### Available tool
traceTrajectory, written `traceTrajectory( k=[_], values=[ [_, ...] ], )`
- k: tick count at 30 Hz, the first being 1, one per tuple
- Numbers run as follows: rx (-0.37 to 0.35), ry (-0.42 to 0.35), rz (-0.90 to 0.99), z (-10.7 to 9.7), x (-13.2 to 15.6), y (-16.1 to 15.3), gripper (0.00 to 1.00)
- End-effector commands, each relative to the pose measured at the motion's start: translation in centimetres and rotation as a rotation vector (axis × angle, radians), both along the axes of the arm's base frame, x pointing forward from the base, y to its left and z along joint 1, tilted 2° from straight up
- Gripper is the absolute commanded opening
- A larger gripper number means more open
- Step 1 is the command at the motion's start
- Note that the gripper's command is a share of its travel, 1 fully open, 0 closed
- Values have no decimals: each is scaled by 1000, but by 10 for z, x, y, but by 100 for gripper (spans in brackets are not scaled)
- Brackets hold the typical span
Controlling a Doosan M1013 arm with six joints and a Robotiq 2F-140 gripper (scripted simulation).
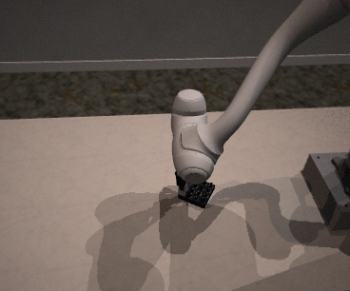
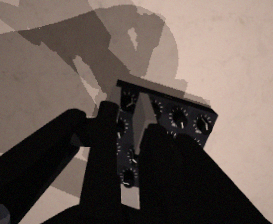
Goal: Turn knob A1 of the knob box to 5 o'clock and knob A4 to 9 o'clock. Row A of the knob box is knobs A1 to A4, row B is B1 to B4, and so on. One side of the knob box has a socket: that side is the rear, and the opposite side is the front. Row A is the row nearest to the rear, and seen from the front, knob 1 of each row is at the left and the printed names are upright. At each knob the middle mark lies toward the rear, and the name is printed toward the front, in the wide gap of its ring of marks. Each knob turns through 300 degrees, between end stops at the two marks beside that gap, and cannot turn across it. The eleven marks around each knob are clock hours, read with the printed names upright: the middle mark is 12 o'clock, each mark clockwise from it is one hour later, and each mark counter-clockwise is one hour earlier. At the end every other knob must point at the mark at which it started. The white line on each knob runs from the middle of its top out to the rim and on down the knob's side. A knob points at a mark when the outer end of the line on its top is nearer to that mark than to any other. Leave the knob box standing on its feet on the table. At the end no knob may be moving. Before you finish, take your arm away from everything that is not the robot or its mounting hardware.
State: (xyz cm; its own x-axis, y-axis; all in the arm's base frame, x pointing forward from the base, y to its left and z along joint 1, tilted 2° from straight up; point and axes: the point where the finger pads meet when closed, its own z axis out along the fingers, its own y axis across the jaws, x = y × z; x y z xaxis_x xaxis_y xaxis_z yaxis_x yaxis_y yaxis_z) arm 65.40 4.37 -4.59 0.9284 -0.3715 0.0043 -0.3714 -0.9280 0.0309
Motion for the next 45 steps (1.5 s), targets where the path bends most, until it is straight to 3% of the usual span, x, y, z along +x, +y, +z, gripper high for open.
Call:
traceTrajectory(
  k=[1, 2, 45],
  values=[
    [0, 0, 0, 0, 0, 0, 12],
    [0, 0, 0, 0, 0, 0, 5],
    [0, -1, -12, 0, 0, 0, 5]
  ],
)
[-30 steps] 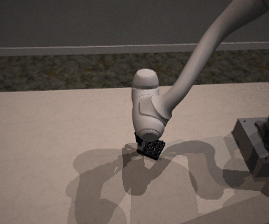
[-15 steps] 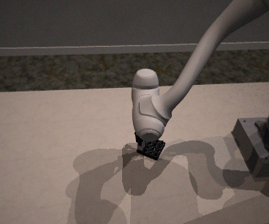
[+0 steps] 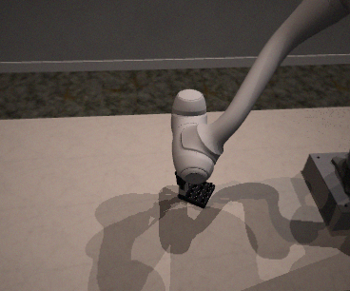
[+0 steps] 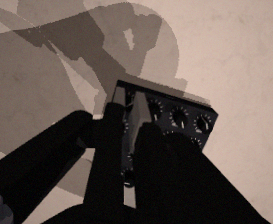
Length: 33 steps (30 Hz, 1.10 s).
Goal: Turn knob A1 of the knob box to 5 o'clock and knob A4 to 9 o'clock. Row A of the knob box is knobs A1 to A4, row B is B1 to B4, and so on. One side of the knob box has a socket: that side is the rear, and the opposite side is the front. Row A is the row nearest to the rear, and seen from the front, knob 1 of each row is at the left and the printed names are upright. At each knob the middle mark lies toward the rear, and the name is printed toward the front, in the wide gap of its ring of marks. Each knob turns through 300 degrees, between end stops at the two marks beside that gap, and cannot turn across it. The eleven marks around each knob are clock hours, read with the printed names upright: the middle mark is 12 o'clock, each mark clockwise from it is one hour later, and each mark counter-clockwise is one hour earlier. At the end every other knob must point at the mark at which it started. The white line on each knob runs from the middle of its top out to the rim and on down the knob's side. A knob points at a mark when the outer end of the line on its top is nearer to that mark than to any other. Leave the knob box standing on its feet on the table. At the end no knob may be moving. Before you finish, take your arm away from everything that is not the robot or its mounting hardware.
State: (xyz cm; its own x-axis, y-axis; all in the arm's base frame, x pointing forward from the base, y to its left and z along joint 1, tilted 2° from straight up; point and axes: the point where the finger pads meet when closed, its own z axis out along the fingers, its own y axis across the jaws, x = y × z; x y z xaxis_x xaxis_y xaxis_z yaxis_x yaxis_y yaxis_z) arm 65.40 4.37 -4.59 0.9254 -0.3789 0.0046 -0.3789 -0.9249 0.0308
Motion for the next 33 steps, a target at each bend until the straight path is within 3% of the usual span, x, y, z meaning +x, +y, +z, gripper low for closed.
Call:
traceTrajectory(
  k=[1, 15, 33],
  values=[
    [0, 0, -8, 0, 0, 0, 5],
    [-1, -3, -99, 0, 0, 0, 5],
    [-3, -11, -376, 0, 0, 0, 5]
  ],
)
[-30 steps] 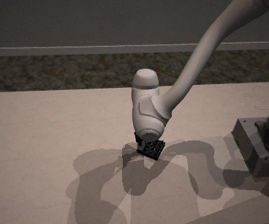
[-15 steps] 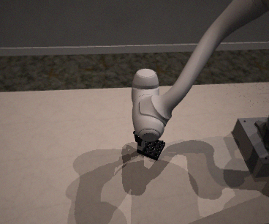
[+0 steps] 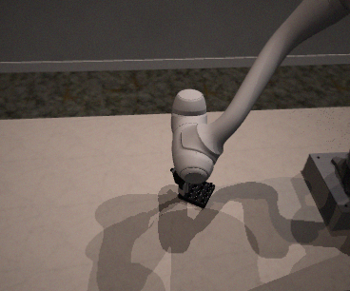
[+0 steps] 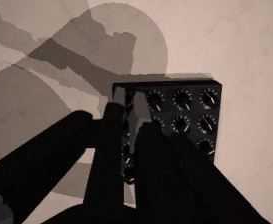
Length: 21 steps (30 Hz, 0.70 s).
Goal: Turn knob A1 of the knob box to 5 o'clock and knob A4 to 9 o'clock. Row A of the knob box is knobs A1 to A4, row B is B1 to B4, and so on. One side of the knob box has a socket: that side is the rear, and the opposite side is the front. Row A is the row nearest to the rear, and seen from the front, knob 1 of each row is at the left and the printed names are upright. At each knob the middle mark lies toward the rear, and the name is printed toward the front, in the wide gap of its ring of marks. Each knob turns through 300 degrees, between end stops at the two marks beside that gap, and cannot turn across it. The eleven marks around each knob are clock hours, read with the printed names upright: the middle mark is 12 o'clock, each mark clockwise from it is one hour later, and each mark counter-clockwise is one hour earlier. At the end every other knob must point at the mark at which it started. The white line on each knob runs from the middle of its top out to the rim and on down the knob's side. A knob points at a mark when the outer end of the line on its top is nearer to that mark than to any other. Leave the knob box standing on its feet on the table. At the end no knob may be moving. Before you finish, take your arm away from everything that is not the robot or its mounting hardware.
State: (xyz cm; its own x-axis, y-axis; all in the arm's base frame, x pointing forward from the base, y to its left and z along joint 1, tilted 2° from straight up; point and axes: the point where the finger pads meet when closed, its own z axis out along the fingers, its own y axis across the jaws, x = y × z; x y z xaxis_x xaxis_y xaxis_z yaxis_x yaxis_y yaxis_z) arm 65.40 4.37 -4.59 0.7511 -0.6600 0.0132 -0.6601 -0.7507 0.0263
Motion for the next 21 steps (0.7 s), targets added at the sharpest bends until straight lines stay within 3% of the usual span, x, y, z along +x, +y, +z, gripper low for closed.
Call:
traceTrajectory(
  k=[1, 21],
  values=[
    [-2, -2, -66, 0, 0, 0, 5],
    [-5, -16, -529, 0, 0, 0, 5]
  ],
)
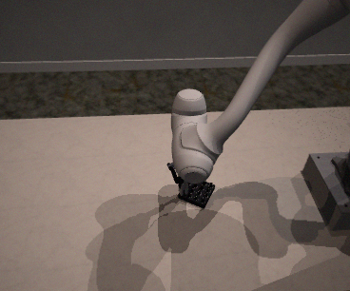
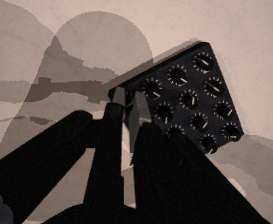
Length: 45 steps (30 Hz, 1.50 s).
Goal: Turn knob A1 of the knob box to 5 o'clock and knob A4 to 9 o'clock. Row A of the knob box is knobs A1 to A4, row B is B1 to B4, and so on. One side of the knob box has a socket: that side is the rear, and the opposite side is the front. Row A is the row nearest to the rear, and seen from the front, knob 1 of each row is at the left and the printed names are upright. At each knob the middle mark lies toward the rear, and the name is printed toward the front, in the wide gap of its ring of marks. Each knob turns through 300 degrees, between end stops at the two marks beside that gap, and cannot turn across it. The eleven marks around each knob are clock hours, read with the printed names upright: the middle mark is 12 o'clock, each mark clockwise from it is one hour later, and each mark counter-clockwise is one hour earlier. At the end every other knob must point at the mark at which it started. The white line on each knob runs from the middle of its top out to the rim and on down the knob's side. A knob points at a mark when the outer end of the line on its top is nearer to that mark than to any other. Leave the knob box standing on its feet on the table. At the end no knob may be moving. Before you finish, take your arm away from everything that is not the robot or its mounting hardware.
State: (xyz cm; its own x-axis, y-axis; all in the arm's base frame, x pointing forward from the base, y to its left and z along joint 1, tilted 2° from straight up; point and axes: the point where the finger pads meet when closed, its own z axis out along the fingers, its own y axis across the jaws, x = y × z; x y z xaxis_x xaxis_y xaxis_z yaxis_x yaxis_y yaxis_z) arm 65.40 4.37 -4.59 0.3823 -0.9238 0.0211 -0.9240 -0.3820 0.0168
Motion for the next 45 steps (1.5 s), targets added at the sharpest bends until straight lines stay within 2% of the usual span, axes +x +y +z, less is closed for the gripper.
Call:
traceTrajectory(
  k=[1, 25, 45],
  values=[
    [-5, -3, -98, 0, 0, 0, 5],
    [-9, -17, -617, 0, 0, 0, 5],
    [-10, -23, -817, 0, 0, 0, 5]
  ],
)
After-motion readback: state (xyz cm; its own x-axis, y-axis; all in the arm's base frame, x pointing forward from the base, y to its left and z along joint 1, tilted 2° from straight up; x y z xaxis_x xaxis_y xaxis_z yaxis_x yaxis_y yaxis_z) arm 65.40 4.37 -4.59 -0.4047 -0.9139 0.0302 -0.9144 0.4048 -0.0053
